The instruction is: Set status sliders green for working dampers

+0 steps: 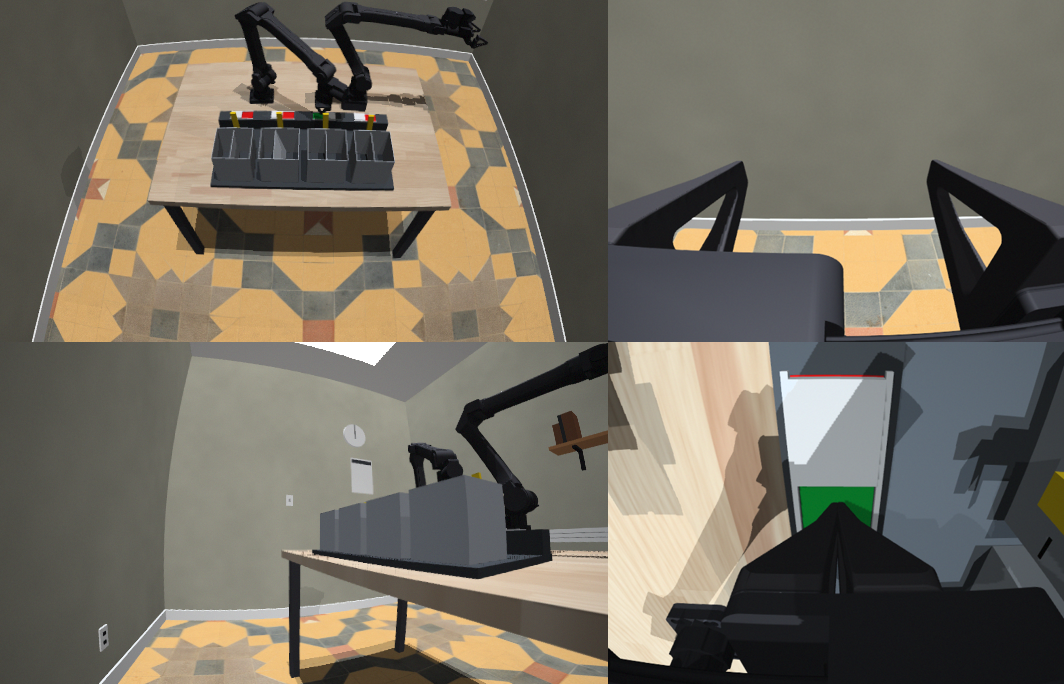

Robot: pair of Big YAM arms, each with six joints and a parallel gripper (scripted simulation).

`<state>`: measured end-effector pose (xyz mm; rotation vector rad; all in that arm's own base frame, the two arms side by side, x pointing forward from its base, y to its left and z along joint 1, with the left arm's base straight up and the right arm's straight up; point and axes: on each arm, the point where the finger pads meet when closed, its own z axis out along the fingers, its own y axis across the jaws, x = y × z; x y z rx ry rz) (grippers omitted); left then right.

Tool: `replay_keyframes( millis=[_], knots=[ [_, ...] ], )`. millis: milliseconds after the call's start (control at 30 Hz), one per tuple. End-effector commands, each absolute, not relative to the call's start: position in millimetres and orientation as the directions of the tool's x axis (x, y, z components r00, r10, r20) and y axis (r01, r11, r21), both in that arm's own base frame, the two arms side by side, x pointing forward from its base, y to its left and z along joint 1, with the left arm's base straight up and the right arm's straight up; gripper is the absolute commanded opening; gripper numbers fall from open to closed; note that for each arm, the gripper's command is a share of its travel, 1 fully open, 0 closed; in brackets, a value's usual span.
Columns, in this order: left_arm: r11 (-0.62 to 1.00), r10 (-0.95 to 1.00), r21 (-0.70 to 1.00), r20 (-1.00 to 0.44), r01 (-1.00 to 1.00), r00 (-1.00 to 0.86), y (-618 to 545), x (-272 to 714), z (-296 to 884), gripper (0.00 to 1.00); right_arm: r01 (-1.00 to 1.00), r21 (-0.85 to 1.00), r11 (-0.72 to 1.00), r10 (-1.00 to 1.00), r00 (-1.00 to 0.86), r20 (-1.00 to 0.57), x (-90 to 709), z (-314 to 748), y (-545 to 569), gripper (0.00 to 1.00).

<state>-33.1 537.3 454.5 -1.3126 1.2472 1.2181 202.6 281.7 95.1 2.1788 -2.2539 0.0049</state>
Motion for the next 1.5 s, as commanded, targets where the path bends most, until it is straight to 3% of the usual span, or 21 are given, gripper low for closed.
replay_keyframes(
  millis=[0, 233, 267, 1467],
  knots=[
    [-0.053, 0.0, 0.0, -1.0, -0.999, 0.0, 544, -29, 501, 1.0, -0.999, -0.037, 0.039, -0.998, -0.037, -0.054, 219, 132, 296, 0.0],
    [-0.053, 0.0, 0.0, -1.0, -0.999, 0.0, 544, -29, 501, 1.0, -0.999, -0.037, 0.039, -0.998, -0.037, -0.054, 219, 145, 296, 0.0],
    [-0.053, 0.0, 0.0, -1.0, -0.999, 0.0, 544, -29, 501, 1.0, -0.999, 0.011, 0.038, -0.999, -0.038, 0.016, 206, 117, 279, 0.0],
    [-0.053, 0.0, 0.0, -1.0, -0.999, 0.0, 544, -29, 501, 1.0, -0.999, -0.025, 0.038, -0.999, -0.037, -0.037, 215, 176, 291, 0.0]
  ],
)
